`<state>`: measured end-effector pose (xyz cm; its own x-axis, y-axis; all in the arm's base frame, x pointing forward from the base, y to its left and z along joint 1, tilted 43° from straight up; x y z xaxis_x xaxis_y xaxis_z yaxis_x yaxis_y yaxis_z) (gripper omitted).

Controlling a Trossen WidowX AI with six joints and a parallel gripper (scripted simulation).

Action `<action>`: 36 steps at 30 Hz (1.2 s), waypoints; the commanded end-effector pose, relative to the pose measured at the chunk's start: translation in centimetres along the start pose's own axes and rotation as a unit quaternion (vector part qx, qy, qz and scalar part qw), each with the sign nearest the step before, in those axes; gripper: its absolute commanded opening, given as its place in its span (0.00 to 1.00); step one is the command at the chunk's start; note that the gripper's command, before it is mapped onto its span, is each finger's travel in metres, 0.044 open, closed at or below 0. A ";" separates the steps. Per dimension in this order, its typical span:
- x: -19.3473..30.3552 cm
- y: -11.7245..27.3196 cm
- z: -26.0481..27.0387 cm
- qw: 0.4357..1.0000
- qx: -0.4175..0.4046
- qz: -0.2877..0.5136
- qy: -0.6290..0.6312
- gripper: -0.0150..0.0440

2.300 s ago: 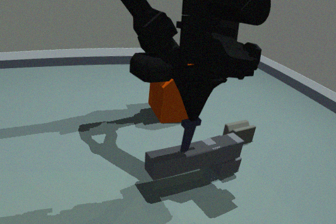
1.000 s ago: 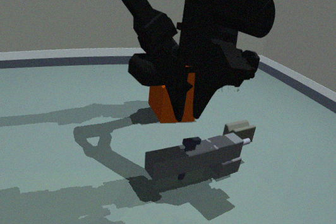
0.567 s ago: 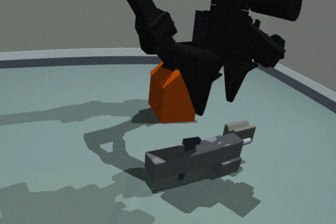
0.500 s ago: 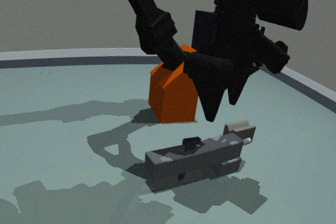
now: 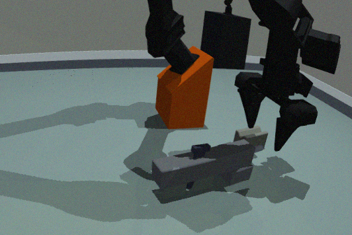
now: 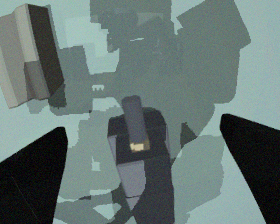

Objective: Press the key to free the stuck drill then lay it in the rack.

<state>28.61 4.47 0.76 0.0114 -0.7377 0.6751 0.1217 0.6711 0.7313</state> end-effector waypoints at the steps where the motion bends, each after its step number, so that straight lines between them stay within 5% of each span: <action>1: -1.3 -0.8 0.6 0.998 -0.001 -0.001 0.068 1.00; 36: -0.4 -4.1 0.5 0.998 -0.001 -0.002 0.068 1.00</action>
<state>27.81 2.57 -2.14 0.1391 -0.7466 0.6505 0.1209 0.6648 0.7372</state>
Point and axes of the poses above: the point midway between the two fingers, 35 mm back from their tips, its own y axis back along the fingers, its own z axis across the jaws, x = y × z, the point moved 10 cm from there along y, back along the fingers, and after that the axes turned 8 degrees about y, right-handed, at the moved point
